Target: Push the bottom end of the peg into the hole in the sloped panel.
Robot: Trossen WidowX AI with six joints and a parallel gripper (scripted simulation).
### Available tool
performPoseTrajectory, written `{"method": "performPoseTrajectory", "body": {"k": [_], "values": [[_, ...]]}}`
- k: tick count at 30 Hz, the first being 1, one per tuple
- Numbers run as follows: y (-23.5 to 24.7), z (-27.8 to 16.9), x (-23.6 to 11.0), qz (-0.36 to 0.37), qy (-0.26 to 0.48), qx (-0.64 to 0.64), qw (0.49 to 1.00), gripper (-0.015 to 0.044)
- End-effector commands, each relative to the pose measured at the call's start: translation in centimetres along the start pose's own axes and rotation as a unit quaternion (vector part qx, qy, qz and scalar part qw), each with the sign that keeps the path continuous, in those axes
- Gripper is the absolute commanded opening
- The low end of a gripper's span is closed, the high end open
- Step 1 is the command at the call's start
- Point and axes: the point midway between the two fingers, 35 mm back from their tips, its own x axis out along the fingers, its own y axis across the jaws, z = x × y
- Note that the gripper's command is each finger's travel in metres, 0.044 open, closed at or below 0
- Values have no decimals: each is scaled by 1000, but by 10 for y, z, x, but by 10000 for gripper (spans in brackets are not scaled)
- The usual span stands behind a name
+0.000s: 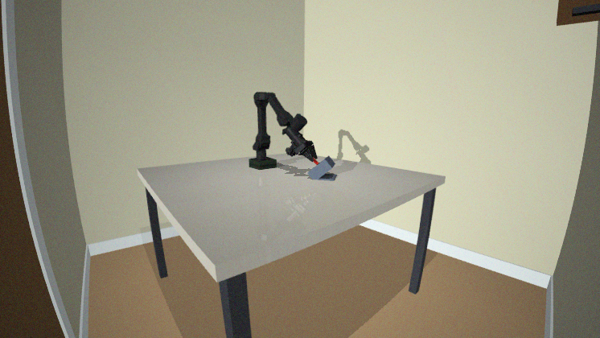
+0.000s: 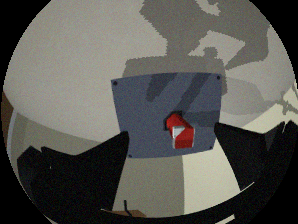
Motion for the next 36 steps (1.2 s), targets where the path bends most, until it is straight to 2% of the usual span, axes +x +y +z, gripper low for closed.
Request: {"method": "performPoseTrajectory", "body": {"k": [1, 36], "values": [[0, -1, -6, -2, 1, -2, 1000, 440], [4, -3, -57, 1, -2, 0, 1000, 440]]}}
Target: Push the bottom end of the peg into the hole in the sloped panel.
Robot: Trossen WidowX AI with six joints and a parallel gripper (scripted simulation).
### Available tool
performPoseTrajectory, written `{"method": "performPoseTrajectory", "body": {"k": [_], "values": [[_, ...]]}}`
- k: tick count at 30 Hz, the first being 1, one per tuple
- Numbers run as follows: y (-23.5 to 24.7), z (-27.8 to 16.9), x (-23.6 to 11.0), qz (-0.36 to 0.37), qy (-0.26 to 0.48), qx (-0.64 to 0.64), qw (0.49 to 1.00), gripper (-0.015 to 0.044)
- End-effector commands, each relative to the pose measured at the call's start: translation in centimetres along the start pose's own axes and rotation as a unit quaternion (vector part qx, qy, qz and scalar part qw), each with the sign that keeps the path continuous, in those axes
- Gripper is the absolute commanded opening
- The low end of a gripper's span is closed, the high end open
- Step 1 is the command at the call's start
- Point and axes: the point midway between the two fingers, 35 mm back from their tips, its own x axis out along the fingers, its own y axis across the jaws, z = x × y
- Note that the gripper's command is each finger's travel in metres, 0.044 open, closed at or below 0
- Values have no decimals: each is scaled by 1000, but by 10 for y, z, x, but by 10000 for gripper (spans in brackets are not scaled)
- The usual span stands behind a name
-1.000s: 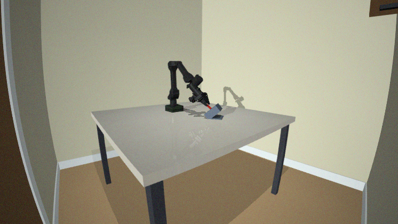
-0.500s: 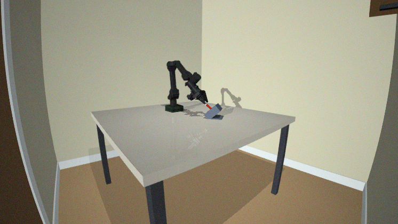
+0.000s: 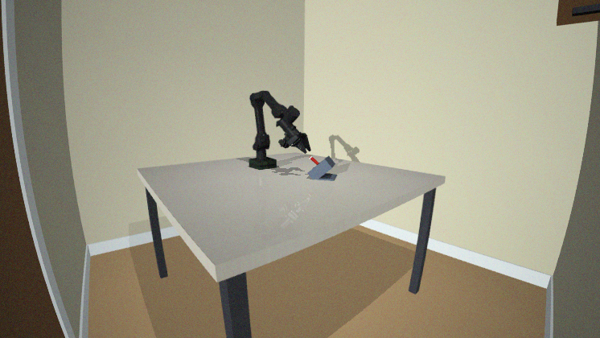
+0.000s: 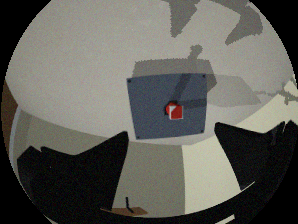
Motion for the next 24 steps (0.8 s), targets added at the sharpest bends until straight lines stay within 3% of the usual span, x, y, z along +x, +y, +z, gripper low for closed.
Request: {"method": "performPoseTrajectory", "body": {"k": [1, 24], "values": [[0, -2, -7, -1, 3, -2, 1000, 440], [1, 1, -40, 0, 1, -1, 1000, 440]]}}
